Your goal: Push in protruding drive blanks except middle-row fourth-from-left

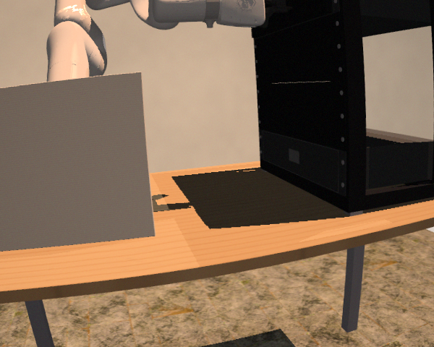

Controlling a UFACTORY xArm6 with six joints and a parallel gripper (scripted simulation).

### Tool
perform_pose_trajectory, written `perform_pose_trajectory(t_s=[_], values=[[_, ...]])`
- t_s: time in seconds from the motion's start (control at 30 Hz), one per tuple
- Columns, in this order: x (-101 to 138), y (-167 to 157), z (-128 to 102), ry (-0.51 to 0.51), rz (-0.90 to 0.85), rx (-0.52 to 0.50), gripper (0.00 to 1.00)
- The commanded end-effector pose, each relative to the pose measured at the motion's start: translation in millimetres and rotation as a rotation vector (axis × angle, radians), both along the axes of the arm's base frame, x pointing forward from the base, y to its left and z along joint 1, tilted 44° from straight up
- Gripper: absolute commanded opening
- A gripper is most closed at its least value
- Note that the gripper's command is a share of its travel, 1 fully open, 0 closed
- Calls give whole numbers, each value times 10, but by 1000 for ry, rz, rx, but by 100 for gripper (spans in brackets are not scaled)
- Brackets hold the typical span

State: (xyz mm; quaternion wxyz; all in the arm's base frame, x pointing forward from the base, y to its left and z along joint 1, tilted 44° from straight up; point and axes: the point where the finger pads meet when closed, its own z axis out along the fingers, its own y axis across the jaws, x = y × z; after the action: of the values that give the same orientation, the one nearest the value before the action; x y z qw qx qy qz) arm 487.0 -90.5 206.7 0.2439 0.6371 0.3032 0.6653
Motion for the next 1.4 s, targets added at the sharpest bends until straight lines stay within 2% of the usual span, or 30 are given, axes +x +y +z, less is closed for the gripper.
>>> perform_pose_trajectory(t_s=[0.0,0.2,0.5,0.67,1.07,1.37], values=[[-11,-10,20,-3,1,-2,0],[-143,-22,20,-3,1,-2,0],[-671,-72,18,-3,1,-2,0],[-872,-90,17,-3,1,-2,0],[-928,-107,11,-3,1,-2,0],[-928,-261,-70,-3,1,-2,0]])
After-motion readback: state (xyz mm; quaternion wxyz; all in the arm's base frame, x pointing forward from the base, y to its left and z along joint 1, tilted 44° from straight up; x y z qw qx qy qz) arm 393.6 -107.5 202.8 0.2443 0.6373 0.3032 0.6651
